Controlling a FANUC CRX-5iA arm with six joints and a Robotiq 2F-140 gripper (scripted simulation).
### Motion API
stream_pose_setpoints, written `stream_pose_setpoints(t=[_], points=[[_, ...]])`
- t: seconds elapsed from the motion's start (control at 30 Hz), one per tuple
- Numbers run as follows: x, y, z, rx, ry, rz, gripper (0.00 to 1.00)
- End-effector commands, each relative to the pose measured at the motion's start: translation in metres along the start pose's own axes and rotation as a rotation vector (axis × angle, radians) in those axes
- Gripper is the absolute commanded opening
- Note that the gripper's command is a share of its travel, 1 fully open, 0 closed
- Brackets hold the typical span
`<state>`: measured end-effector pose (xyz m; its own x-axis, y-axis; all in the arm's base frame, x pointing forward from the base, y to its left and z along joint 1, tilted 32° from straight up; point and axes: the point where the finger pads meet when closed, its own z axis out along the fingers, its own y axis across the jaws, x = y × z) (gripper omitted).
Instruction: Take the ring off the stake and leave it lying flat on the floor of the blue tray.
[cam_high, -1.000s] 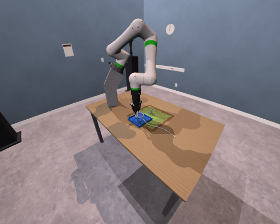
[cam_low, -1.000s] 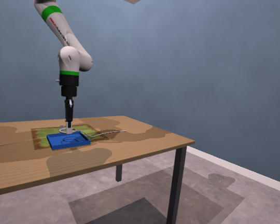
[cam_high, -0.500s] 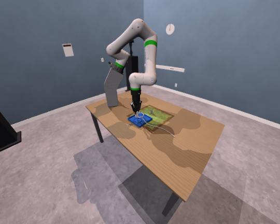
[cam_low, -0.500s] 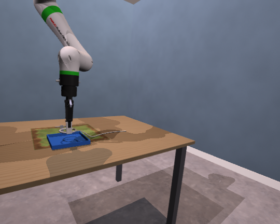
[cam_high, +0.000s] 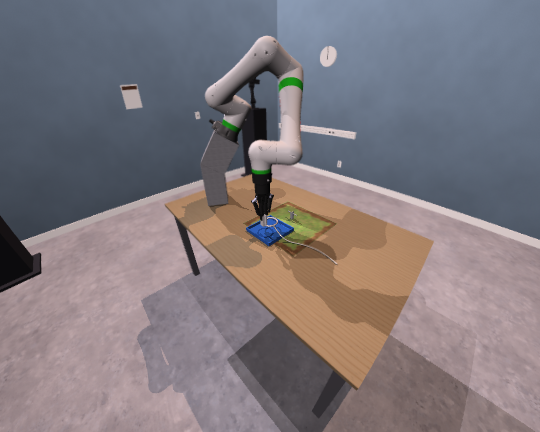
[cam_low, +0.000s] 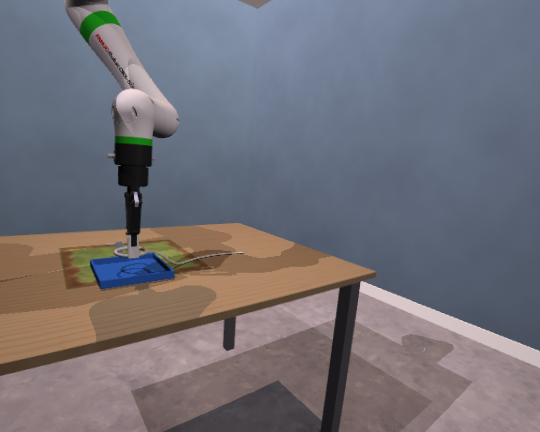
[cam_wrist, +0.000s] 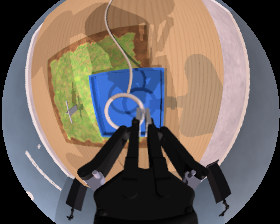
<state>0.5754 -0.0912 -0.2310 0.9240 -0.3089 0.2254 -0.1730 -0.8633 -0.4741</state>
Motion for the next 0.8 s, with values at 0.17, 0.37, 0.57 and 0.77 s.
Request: stream_pose_setpoints(t=[0.17, 0.37, 0.57, 0.77], points=[[0.001, 0.0, -0.001, -0.001, 0.001, 0.0, 0.1], [0.001, 0.0, 0.001, -0.001, 0.001, 0.0, 0.1], [0.001, 0.0, 0.006, -0.001, 0.001, 0.0, 0.1], [0.001, 0.0, 0.011, -0.001, 0.001, 0.0, 0.1]])
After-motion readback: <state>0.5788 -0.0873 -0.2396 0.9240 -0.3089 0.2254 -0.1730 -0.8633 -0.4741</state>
